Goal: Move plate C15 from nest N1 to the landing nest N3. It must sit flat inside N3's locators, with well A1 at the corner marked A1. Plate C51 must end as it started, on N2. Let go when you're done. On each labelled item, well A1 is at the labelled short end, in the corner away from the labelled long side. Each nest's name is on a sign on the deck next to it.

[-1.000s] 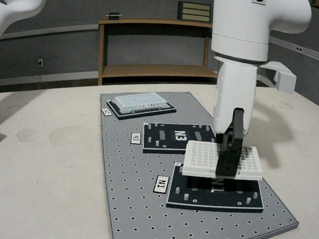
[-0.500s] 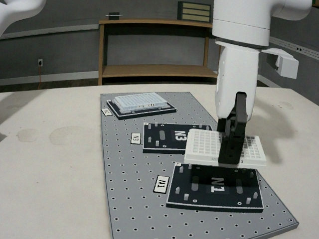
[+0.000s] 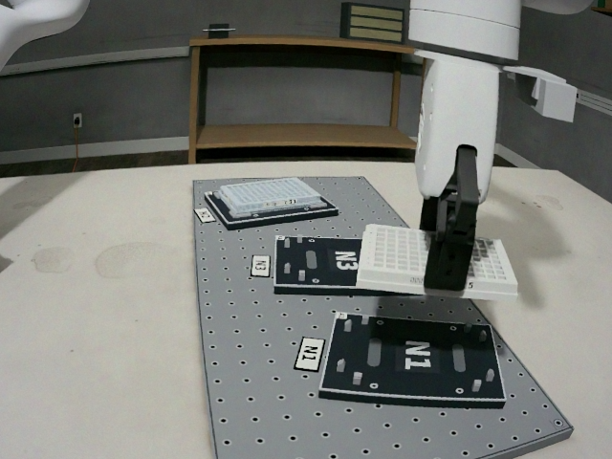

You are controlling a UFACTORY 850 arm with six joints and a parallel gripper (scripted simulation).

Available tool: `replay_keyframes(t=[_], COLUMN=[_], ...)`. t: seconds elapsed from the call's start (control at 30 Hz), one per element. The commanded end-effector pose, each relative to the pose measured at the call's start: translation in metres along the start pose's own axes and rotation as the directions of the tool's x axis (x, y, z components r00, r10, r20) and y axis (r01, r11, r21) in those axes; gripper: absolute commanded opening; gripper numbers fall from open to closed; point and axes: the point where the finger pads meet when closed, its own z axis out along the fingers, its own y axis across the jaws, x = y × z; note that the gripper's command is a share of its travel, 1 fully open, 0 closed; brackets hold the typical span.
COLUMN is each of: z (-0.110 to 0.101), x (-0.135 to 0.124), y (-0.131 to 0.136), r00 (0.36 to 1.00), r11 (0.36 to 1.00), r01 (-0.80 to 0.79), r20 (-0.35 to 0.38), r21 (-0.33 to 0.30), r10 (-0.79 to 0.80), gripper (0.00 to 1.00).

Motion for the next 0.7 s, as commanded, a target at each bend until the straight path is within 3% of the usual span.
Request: replay_keyframes(t=[0.0, 0.43, 0.67], z=[-0.007, -0.014, -0.014], x=[0.001, 0.001, -0.014], y=[0.0, 0.0, -0.032], r00=[1.0, 1.0, 0.982], r11=[1.0, 1.0, 0.982], r01=[0.001, 0.001, 0.189], r20=[-0.002, -0.002, -0.002], r21=[-0.001, -0.001, -0.001], r10=[-0.001, -0.001, -0.189], gripper=[0.0, 0.0, 0.0])
